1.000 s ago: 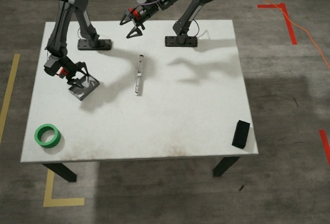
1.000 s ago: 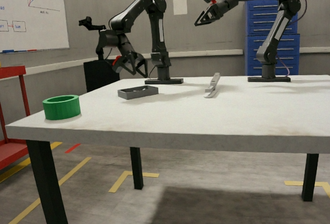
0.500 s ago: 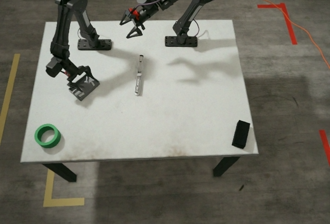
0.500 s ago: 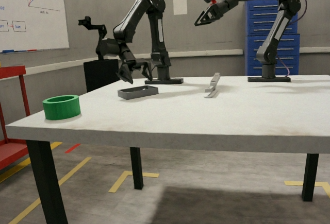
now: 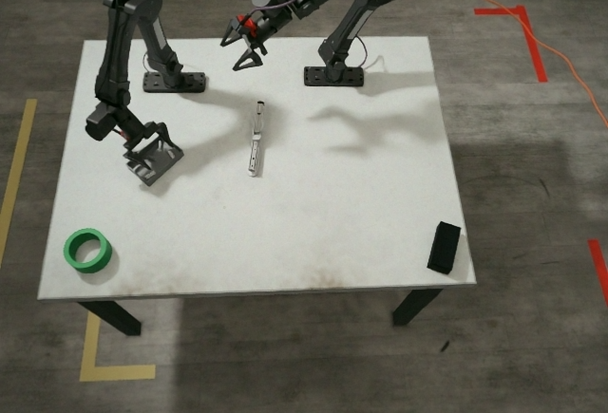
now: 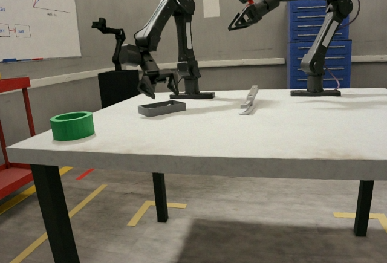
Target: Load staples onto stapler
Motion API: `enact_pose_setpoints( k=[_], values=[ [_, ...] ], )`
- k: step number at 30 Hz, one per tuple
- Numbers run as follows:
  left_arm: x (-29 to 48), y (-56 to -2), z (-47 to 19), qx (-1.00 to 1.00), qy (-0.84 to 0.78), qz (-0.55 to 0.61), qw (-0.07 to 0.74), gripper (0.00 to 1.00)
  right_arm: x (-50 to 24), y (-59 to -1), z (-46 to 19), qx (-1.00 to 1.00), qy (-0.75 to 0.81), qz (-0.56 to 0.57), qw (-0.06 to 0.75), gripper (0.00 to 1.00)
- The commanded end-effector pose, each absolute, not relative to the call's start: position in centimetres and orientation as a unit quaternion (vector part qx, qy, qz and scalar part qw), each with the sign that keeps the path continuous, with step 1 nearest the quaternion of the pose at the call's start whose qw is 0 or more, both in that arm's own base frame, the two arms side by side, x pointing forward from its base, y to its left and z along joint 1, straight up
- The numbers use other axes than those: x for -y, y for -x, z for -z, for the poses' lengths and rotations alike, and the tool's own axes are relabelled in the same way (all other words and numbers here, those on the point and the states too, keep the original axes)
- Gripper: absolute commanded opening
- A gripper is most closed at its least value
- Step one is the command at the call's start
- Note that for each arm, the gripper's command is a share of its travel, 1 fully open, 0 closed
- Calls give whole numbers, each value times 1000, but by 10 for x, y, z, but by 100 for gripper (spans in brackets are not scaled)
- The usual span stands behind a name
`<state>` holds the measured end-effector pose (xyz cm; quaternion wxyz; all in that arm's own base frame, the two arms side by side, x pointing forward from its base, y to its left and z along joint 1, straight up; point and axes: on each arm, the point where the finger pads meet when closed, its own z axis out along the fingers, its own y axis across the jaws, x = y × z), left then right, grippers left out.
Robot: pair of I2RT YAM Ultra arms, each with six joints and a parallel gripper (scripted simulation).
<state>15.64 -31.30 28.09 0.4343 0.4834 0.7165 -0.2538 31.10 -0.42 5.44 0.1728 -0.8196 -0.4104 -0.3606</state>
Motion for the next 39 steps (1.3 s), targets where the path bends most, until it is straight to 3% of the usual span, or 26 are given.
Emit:
enact_pose_setpoints(
  k=[1, 30, 39],
  values=[
    [310, -155, -287, -714, -480, 255, 442, 100, 6, -310, -57, 407, 820, 366, 166, 100],
    [310, -155, -287, -714, -480, 255, 442, 100, -22, -273, -52, 410, 838, 329, 151, 100],
    [310, -155, -287, -714, -480, 255, 442, 100, -44, -278, -60, 480, 784, 343, 194, 100]
  ],
)
